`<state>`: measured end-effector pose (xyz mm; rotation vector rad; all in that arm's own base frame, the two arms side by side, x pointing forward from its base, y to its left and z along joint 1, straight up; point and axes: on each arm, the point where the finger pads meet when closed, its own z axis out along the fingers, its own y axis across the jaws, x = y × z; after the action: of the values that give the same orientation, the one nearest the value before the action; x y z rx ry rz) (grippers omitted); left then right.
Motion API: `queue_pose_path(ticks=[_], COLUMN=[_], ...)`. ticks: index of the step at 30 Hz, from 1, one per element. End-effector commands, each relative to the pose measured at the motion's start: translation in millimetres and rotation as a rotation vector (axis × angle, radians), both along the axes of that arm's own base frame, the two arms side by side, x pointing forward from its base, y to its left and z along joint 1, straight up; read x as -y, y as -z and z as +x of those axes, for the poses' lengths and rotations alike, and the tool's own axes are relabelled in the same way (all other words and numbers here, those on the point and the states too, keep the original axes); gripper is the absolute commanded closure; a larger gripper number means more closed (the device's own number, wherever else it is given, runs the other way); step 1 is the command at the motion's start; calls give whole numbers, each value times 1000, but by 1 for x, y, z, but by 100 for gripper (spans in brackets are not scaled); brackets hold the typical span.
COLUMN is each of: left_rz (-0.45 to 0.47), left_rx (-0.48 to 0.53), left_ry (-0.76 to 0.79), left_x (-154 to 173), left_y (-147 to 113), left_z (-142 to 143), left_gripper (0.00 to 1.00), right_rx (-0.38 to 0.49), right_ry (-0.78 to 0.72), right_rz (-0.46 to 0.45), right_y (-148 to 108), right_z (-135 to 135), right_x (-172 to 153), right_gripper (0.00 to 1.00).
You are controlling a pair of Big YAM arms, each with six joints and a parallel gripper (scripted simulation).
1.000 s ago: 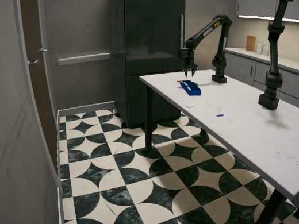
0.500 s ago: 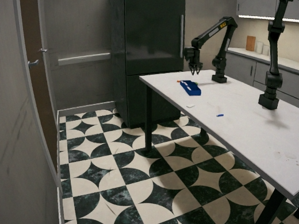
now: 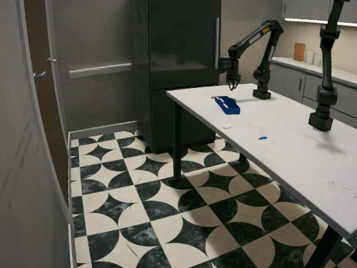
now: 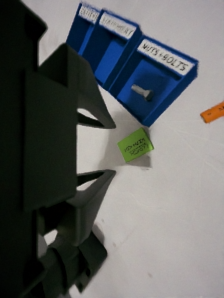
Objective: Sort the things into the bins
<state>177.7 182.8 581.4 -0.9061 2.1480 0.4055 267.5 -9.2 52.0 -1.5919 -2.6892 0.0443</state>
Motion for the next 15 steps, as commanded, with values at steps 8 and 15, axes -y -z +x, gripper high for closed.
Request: queue_pose_path(ticks=[8, 15], left_rz=[31, 31], left_rx=[29, 29], left_ry=[12, 12], left_x=[11, 11], left_y=[-21, -21], left_z=[-5, -5], left_gripper=[0, 0], right_rx=[33, 77], right_ry=[-330, -471], right_rz=[9, 11], right_y=[-11, -15], right_z=[20, 27], right_x=[-4, -4], right_gripper=[47, 47])
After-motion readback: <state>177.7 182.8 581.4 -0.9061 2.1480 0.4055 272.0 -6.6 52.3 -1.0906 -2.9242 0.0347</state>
